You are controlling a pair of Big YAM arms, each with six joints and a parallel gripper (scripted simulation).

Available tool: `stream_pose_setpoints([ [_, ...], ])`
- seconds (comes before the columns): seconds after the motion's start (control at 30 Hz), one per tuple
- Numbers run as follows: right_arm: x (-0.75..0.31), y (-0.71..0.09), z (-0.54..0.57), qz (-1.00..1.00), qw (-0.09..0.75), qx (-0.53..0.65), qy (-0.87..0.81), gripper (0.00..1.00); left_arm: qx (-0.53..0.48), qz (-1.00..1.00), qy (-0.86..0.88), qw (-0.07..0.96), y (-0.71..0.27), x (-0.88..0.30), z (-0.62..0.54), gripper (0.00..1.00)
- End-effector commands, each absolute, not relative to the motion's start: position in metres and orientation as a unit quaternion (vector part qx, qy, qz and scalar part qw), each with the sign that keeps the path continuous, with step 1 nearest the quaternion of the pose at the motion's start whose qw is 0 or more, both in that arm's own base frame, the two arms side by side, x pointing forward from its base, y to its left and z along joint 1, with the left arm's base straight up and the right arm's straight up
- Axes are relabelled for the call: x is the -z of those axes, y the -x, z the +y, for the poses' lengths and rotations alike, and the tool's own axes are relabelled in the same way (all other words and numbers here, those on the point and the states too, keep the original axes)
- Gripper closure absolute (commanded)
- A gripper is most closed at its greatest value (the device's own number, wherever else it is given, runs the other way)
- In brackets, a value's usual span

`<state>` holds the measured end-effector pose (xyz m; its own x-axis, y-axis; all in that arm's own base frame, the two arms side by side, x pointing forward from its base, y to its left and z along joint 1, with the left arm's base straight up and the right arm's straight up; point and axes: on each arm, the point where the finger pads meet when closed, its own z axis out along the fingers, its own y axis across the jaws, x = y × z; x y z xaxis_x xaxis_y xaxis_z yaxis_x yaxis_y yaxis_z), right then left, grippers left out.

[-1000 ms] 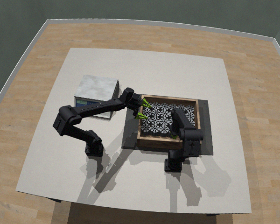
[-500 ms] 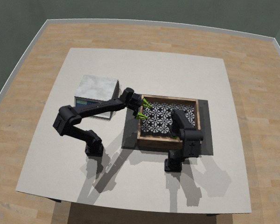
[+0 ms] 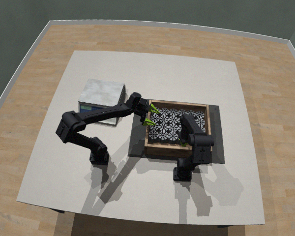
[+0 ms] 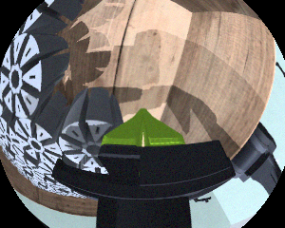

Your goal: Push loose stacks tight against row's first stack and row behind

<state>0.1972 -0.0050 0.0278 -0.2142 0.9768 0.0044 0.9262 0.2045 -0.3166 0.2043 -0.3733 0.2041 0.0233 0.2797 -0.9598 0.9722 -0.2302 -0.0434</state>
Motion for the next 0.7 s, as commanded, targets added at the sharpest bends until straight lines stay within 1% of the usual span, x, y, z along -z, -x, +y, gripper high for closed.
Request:
stream_pose_setpoints([
  [0.0, -0.039, -0.241, 0.003, -0.774, 0.077, -0.099, 0.621, 1.0, 0.473, 0.478, -0.626, 0.395, -0.222, -0.239, -0.386, 0.0],
  [0.37, -0.04, -0.253, 0.005, -0.774, 0.077, -0.1, 0.621, 1.0, 0.473, 0.478, -0.626, 0.395, -0.222, -0.239, -0.386, 0.0],
  [0.57, -0.037, -0.21, -0.008, -0.78, 0.064, -0.086, 0.617, 1.0, 0.473, 0.478, -0.626, 0.395, -0.222, -0.239, -0.386, 0.0],
  [0.67, -0.037, -0.208, -0.008, -0.78, 0.063, -0.085, 0.617, 1.0, 0.473, 0.478, -0.626, 0.395, -0.222, -0.239, -0.386, 0.0],
])
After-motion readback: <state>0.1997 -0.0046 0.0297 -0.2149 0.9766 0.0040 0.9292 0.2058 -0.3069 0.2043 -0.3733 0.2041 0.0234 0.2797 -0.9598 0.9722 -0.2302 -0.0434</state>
